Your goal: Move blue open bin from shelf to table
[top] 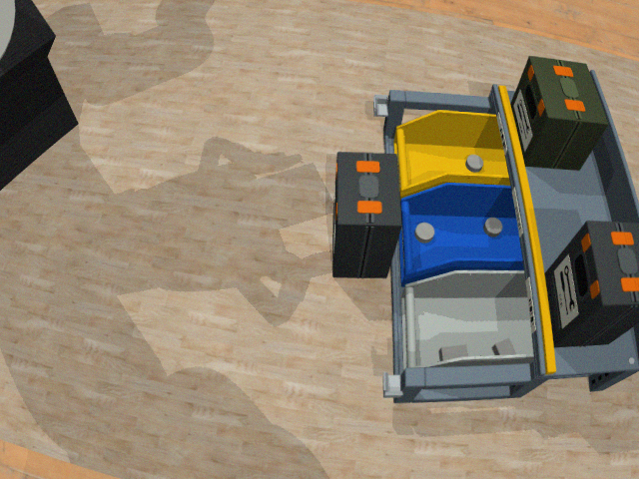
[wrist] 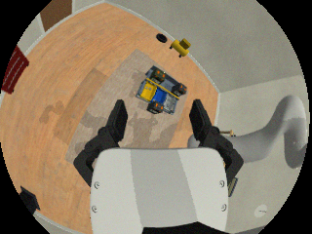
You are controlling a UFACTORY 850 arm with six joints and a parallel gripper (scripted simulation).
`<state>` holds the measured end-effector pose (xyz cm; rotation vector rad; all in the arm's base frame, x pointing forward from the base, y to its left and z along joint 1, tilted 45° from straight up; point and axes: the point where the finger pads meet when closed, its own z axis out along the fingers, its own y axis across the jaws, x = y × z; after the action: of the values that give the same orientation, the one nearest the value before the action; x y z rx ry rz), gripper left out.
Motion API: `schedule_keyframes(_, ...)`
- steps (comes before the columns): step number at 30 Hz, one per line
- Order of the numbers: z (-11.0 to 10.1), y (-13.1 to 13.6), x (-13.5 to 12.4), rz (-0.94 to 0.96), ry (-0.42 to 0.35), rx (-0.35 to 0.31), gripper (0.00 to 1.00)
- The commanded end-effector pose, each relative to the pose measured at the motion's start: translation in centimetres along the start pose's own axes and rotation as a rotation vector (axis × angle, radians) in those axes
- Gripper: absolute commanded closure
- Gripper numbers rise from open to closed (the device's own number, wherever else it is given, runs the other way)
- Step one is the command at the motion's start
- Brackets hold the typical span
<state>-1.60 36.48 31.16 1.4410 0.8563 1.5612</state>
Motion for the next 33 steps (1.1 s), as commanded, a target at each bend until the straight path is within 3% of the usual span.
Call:
schedule_keyframes(1,-0.04,0.18,-0.07,-0.009,0.003,0.006,0.00)
schedule_keyframes(33,-0.07,0.79,-0.53,-0.009,0.003,0.006,0.00)
